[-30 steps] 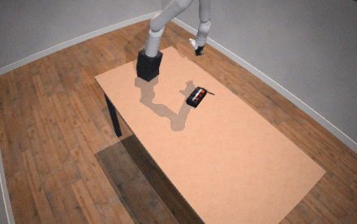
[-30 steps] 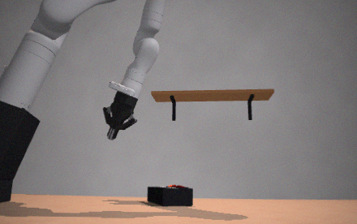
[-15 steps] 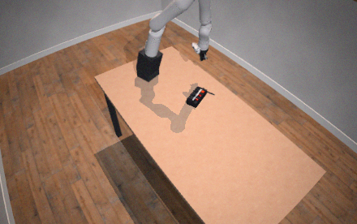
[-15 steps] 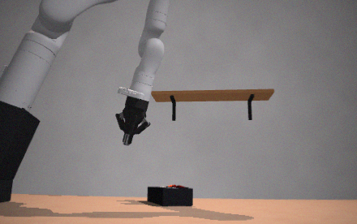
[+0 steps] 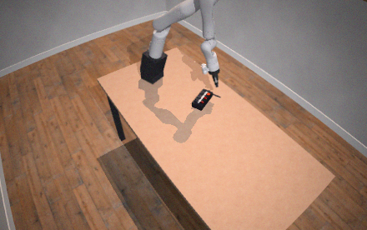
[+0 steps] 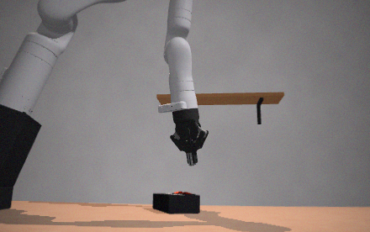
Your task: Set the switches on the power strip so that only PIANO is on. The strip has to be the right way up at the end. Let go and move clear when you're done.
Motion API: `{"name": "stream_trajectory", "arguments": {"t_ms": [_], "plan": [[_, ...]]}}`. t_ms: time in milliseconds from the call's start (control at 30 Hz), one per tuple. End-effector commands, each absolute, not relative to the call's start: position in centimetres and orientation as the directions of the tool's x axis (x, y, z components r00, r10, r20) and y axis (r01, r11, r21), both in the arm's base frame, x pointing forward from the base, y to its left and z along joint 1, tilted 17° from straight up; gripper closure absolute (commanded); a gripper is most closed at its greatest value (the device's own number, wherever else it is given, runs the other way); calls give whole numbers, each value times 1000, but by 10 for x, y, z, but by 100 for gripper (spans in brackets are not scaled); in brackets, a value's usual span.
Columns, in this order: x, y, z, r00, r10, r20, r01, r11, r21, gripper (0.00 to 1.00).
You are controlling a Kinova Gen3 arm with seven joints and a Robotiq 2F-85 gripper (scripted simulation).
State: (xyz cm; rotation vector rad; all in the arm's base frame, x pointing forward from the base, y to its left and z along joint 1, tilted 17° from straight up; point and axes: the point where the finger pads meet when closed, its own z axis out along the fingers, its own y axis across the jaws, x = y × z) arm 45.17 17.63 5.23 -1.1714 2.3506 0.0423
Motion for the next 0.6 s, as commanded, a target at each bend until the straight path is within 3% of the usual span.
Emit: {"name": "stream_trajectory", "arguments": {"t_ms": [0,567], "plan": [[463,162,47,-524,-719,-457,-730,655,-194,100],[465,160,47,-525,-717,-458,-728,658,-196,100]]}}
